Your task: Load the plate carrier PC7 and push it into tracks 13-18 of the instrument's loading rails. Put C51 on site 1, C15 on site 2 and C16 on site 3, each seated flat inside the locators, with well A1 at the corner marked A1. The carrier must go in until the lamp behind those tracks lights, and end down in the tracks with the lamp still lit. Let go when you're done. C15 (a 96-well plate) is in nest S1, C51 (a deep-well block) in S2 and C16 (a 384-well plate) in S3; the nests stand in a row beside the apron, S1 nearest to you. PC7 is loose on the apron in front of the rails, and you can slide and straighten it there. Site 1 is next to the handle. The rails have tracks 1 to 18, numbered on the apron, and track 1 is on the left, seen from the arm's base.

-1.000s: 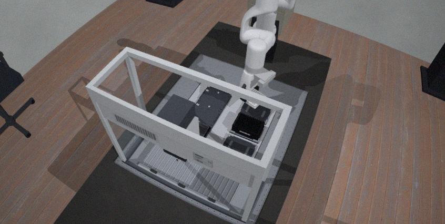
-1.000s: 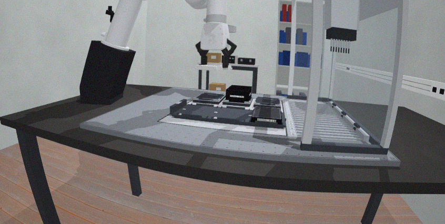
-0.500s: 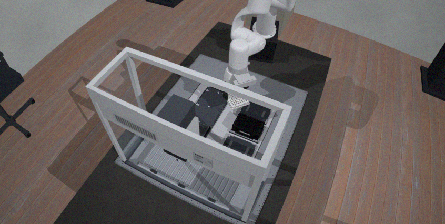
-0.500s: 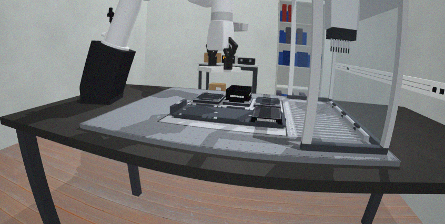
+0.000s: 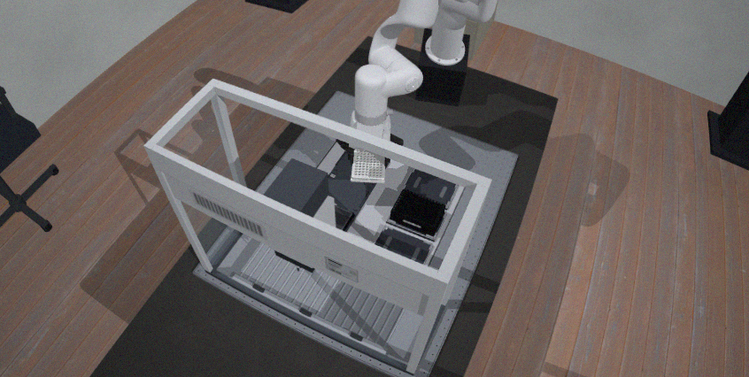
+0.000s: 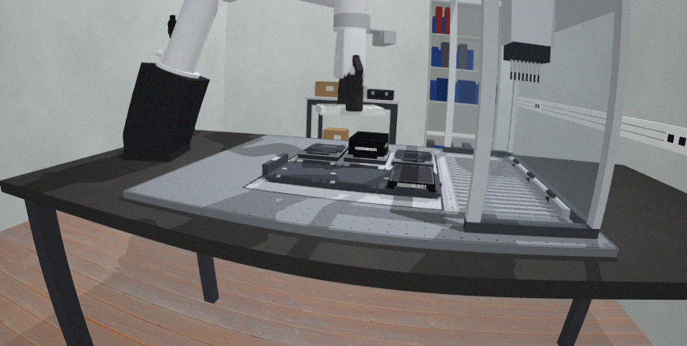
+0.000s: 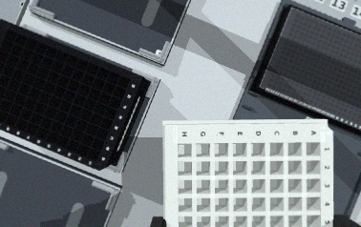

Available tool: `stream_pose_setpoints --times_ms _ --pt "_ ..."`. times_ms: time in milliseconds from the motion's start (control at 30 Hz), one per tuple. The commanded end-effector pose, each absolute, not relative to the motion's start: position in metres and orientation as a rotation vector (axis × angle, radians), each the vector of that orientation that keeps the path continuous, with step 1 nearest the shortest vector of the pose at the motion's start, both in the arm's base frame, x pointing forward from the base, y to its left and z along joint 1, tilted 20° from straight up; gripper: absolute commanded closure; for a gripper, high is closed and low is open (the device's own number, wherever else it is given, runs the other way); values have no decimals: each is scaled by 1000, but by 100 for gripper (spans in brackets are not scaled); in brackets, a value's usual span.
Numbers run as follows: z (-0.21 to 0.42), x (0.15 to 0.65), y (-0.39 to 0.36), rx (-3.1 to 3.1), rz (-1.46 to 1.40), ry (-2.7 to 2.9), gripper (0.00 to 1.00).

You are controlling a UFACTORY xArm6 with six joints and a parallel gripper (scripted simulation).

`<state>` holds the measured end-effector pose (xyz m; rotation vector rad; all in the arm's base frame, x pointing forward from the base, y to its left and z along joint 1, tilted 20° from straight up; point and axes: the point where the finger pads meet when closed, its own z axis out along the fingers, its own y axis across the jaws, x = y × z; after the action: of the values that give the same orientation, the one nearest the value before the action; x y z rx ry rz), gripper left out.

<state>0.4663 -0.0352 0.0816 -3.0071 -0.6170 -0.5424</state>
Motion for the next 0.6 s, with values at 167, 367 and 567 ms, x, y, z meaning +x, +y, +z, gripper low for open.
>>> stream_pose_setpoints --times_ms 167,367,567 --pt "86 490 -72 -3023 -518 -180 100" --pt "88 502 -94 -3010 -508 -6 100" --pt "88 502 -94 -3005 -505 44 100"
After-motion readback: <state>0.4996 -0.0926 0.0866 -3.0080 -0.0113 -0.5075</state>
